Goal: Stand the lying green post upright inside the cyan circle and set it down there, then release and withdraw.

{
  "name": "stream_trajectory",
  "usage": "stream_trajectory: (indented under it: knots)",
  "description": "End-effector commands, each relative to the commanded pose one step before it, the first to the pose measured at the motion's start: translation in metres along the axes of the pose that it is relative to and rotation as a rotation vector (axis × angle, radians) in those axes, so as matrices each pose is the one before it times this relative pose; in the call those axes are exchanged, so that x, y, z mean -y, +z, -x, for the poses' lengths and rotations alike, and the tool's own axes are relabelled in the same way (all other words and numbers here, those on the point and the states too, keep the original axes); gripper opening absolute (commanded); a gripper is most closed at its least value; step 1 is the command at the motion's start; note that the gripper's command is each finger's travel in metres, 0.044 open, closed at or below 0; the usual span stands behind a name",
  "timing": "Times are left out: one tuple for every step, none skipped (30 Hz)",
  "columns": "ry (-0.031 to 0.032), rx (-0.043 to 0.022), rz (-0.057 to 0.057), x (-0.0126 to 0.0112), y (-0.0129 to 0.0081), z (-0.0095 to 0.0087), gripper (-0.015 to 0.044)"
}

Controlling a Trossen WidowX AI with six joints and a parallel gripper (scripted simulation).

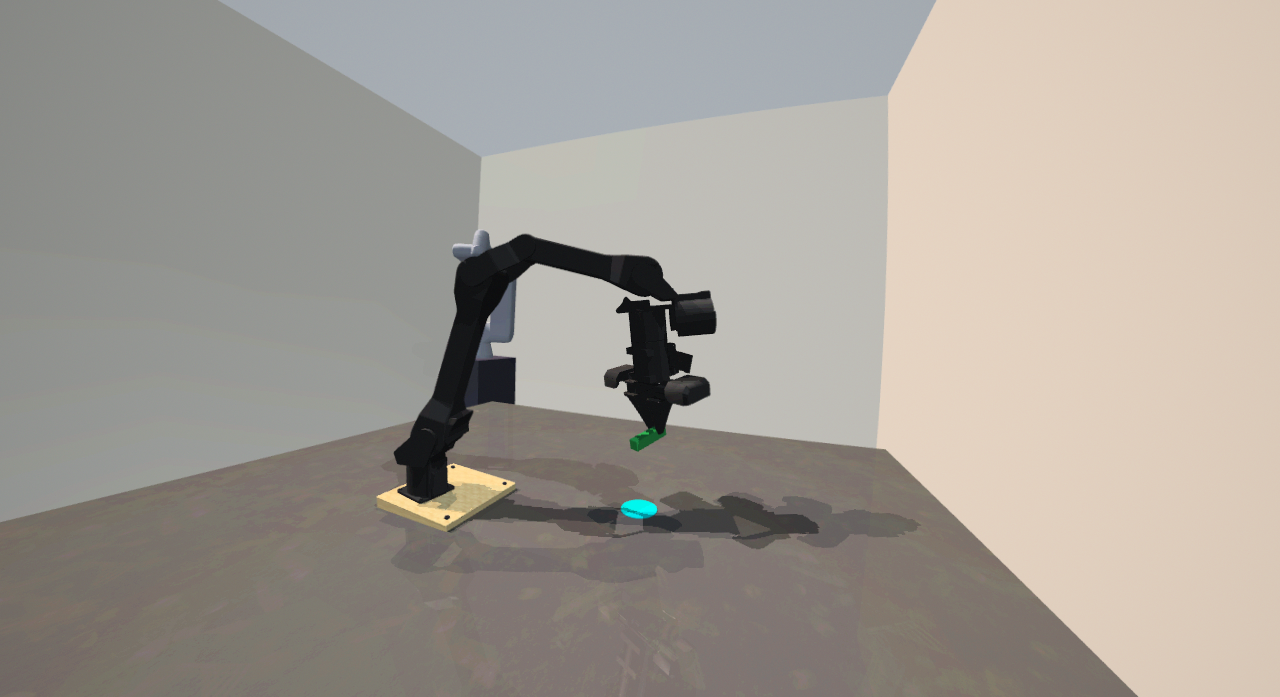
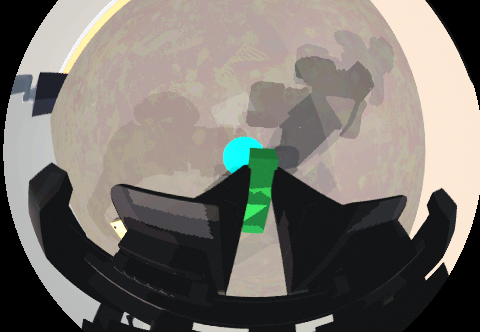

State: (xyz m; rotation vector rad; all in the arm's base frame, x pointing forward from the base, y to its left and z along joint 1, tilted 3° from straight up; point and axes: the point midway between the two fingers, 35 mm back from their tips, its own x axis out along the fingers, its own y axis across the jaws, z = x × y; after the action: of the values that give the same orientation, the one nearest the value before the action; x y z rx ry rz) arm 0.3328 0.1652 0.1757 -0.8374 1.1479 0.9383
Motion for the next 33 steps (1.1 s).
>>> stream_trajectory:
  knots:
    - [0.00586, 0.02276, -0.0145, 0.00013, 0.00033, -0.00276, 0.0023]
    - [0.00027, 0.00723, -0.0033, 0.00052, 0.00043, -0.00064, 0.0023]
    - [0.00027, 0.00722, -0.0033, 0.00052, 0.00042, -0.00064, 0.0023]
    - [0.00027, 0.00722, -0.0032, 0.00052, 0.00042, -0.00063, 0.0023]
    - [0.00026, 0.00722, -0.0032, 0.00052, 0.00041, -0.00062, 0.0023]
    - [0.00026, 0.00722, -0.0032, 0.00052, 0.0004, -0.00061, 0.0023]
    - [0.00026, 0.00722, -0.0031, 0.00051, 0.0004, -0.00061, 0.0023]
    - [0.00026, 0.00721, -0.0031, 0.00051, 0.00039, -0.0006, 0.0023]
    - [0.00026, 0.00721, -0.0031, 0.00051, 0.00038, -0.00059, 0.0023]
    - [0.00026, 0.00721, -0.003, 0.00051, 0.00038, -0.00059, 0.0023]
    - [0.00026, 0.00721, -0.003, 0.00051, 0.00037, -0.00058, 0.0023]
    - [0.00026, 0.0072, -0.003, 0.00051, 0.00036, -0.00057, 0.0023]
    - [0.00026, 0.0072, -0.0029, 0.00051, 0.00036, -0.00056, 0.0023]
    - [0.00026, 0.0072, -0.0029, 0.00051, 0.00035, -0.00056, 0.0023]
    - [0.00026, 0.00719, -0.0029, 0.00051, 0.00034, -0.00055, 0.0023]
    - [0.00026, 0.00719, -0.0028, 0.0005, 0.00034, -0.00054, 0.0023]
    - [0.00026, 0.00719, -0.0028, 0.0005, 0.00033, -0.00053, 0.0023]
    - [0.00026, 0.00718, -0.0028, 0.0005, 0.00032, -0.00052, 0.0023]
    - [0.00026, 0.00718, -0.0028, 0.0005, 0.00032, -0.00052, 0.0023]
    - [0.00027, 0.00718, -0.0027, 0.0005, 0.00031, -0.00051, 0.0023]
    - [0.00027, 0.00717, -0.0027, 0.0005, 0.00031, -0.0005, 0.0023]
    - [0.00027, 0.00717, -0.0027, 0.00049, 0.0003, -0.00049, 0.0023]
    - [0.00027, 0.00716, -0.0026, 0.00049, 0.00029, -0.00048, 0.0023]
    - [0.00027, 0.00716, -0.0026, 0.00049, 0.00029, -0.00048, 0.0023]
    - [0.00027, 0.00715, -0.0026, 0.00049, 0.00028, -0.00047, 0.0023]
    - [0.00028, 0.00715, -0.0025, 0.00049, 0.00028, -0.00046, 0.0023]
    - [0.00028, 0.00714, -0.0025, 0.00048, 0.00027, -0.00045, 0.0023]
    - [0.00028, 0.00714, -0.0025, 0.00048, 0.00026, -0.00044, 0.0023]
    - [0.00028, 0.00713, -0.0024, 0.00048, 0.00026, -0.00043, 0.0023]
    - [0.00028, 0.00713, -0.0024, 0.00048, 0.00025, -0.00043, 0.0023]
    - [0.00029, 0.00712, -0.0024, 0.00048, 0.00025, -0.00042, 0.0023]
    - [0.00029, 0.00712, -0.0023, 0.00047, 0.00024, -0.00041, 0.0023]
    - [0.00029, 0.00711, -0.0023, 0.00047, 0.00023, -0.0004, 0.0023]
